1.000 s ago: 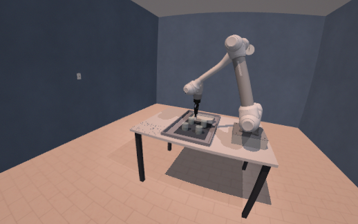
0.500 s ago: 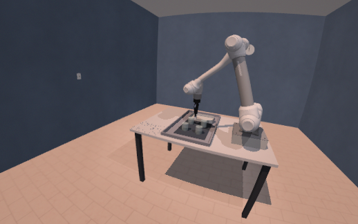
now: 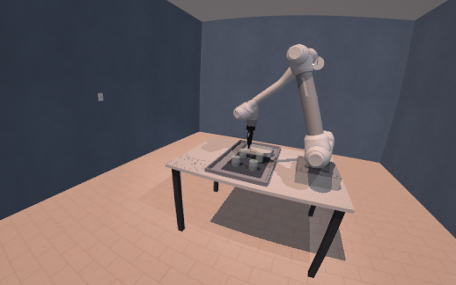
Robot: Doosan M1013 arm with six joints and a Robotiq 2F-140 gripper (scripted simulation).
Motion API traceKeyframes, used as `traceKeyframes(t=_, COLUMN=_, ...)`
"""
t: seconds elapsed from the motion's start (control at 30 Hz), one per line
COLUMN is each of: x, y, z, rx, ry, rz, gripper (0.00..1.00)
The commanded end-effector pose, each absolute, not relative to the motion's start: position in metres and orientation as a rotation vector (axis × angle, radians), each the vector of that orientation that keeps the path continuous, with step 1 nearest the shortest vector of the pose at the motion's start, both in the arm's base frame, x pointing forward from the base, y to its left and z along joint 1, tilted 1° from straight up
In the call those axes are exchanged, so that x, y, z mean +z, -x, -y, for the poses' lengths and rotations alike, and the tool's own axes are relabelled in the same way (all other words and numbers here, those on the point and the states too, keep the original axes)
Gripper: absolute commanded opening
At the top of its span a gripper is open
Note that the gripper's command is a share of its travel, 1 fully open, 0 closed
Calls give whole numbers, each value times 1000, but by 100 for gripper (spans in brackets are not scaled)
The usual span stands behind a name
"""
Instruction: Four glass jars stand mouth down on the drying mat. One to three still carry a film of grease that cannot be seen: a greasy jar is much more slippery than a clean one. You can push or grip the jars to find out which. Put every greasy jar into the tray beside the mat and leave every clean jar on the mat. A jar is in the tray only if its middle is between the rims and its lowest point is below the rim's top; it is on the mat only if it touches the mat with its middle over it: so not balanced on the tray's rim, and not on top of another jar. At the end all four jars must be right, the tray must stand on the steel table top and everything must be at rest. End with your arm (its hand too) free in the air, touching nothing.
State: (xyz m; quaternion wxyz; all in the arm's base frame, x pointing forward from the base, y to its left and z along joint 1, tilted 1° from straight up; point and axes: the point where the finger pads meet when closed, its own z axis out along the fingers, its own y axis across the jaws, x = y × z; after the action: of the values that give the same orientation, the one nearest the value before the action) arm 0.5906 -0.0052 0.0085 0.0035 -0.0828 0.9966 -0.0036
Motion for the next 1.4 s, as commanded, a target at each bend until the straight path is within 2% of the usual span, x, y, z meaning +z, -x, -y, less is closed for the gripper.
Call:
traceKeyframes(t=0.0, x=7, y=-585, z=6, rx=-11, ry=260, rz=-3124, gripper=0)
traceKeyframes(t=0.33, x=1, y=-565, z=9, rx=-11, ry=260, rz=-3124, gripper=0)
traceKeyframes(t=1.37, x=1, y=-565, z=9, rx=-11, ry=260, rz=-3124, gripper=0)
